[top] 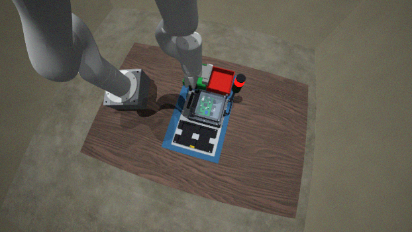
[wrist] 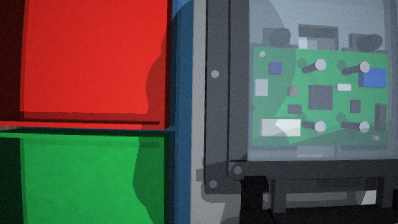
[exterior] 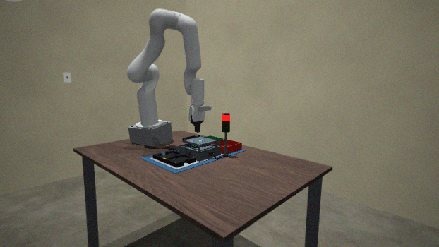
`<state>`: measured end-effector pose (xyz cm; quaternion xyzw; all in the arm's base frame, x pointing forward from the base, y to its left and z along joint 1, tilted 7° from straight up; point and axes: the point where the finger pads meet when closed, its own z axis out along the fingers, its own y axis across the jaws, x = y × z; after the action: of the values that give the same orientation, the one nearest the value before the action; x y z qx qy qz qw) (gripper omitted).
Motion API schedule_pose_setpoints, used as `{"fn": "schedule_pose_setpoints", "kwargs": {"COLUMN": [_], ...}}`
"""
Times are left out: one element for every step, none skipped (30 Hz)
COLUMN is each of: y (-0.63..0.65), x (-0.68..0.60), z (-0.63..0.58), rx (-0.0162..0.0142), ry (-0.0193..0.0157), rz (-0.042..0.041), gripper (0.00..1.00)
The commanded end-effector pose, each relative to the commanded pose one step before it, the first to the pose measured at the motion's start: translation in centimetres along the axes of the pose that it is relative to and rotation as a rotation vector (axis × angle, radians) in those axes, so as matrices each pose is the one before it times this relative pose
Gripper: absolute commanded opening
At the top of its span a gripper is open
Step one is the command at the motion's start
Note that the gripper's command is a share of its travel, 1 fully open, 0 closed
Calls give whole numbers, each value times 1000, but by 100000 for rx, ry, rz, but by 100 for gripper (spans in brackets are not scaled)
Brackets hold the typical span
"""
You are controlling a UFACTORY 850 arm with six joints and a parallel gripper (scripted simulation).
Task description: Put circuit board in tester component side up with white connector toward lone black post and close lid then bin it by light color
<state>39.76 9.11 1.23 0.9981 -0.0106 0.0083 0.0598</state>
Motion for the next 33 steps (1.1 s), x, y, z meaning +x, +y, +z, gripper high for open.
{"fn": "schedule_pose_setpoints", "kwargs": {"y": [-9,0,0,0,0,0,-1,0,0,-1,1,-1,1,-1,1,-1,0,0,0,0,0,-1,0,0,0,0,0,0,0,0,0,0,0], "x": [55,0,0,2,3,4,4,6,7,6,8,6,8,6,8,5,5,4,0,0,3,2,1,0,0,0,0,0,0,0,0,0,0], "z": [34,0,0,39,68,101,134,162,186,206,215,223,220,213,197,177,152,123,0,0,93,63,36,15,2,0,0,0,0,0,4,21,35], "rx": [-299,0,0,-2,-2,-1,3,0,-2,4,-4,5,-4,5,-5,4,-2,-2,0,0,1,2,2,1,0,0,0,0,0,0,0,0,0], "ry": [1590,0,0,1,2,1,-2,0,1,-3,3,-3,2,-3,2,-2,1,1,0,0,-1,-1,-1,0,0,0,0,0,0,0,0,0,0], "rz": [102,0,0,0,0,0,0,0,0,0,0,0,0,0,0,0,0,0,0,0,0,0,0,0,0,0,0,0,0,0,0,0,0], "gripper": [0,0,0,0,0,0,0,0,0,0,0,0,0,0,0,0,0,0,0,0,0,0,0,0,0,0,0,0,0,0,0,0,0]}}
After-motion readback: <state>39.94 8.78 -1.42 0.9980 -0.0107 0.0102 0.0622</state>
